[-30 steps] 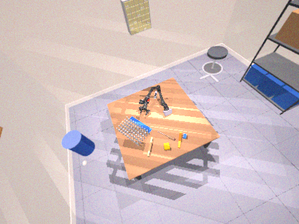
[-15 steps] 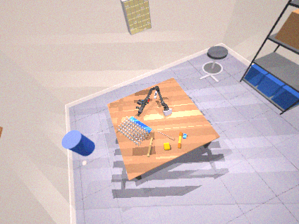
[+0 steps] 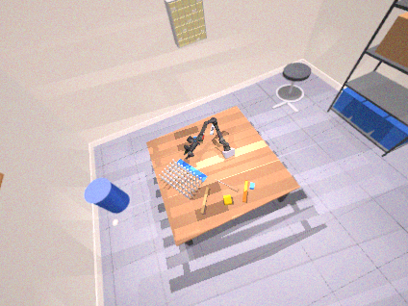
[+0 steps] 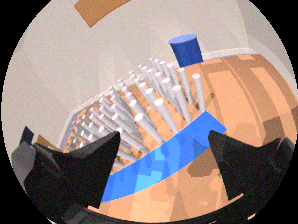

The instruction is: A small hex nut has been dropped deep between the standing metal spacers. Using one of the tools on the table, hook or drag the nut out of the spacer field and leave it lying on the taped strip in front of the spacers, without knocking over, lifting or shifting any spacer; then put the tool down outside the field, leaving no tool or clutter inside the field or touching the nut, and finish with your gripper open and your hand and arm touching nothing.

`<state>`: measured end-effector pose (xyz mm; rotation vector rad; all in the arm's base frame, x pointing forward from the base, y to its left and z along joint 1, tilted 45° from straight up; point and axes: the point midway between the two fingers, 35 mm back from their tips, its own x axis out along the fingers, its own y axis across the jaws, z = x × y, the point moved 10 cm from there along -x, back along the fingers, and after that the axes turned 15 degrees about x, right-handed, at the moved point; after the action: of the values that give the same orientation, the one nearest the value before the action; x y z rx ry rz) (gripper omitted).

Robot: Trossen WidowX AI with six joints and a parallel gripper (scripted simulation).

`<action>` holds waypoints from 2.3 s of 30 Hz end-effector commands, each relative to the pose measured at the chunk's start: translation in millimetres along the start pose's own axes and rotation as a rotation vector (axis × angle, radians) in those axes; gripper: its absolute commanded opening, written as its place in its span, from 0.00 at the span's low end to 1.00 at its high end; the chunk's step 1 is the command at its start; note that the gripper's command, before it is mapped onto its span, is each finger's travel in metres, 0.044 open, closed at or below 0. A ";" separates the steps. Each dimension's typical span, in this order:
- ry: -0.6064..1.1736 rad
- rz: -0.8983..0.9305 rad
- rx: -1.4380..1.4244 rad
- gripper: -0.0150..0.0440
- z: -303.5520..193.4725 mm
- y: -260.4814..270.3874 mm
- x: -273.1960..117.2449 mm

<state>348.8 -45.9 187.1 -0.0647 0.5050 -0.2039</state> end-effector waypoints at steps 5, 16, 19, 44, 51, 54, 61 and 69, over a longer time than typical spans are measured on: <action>-0.005 -0.001 -0.013 1.00 0.4 1.5 -0.1; -0.005 -0.001 -0.013 1.00 0.4 1.5 -0.1; -0.005 -0.001 -0.013 1.00 0.4 1.5 -0.1; 0.504 0.122 0.420 1.00 -78.0 188.1 29.3; 0.667 -0.005 0.539 1.00 -133.1 261.1 18.5; 0.712 -0.077 0.577 1.00 -160.7 288.8 9.1; 0.745 -0.268 0.646 1.00 -233.1 341.5 -22.3; 0.652 -0.471 0.710 1.00 -325.7 375.5 -68.7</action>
<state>243.9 309.8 -74.1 0.5973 1.1204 -0.7653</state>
